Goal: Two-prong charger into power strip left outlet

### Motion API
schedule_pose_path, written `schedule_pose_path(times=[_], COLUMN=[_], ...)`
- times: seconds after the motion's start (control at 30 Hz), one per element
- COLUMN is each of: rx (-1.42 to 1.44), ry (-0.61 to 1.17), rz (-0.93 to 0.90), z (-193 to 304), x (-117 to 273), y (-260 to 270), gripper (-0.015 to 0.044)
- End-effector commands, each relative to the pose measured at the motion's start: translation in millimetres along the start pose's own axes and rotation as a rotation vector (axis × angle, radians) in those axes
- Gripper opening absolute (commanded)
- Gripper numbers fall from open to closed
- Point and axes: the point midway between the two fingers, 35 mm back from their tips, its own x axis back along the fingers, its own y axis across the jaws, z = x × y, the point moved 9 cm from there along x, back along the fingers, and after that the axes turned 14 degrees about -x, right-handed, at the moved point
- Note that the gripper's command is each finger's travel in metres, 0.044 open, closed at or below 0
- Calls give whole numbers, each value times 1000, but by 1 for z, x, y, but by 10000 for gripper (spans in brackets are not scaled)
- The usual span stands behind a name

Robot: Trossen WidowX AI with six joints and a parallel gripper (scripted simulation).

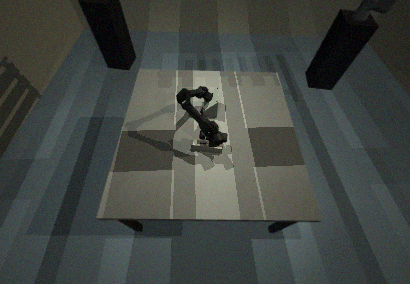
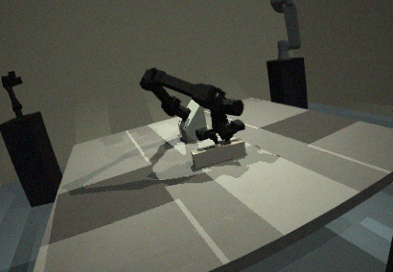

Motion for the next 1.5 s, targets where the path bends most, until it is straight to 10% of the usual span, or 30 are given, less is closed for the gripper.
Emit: schedule_pose_path(times=[0.0, 1.47], rx=[-18, -18], ry=[-19, -19], rz=[-7, -7], z=[-4, -7], x=[2, 2], y=[1, 0], gripper=[0, 0])
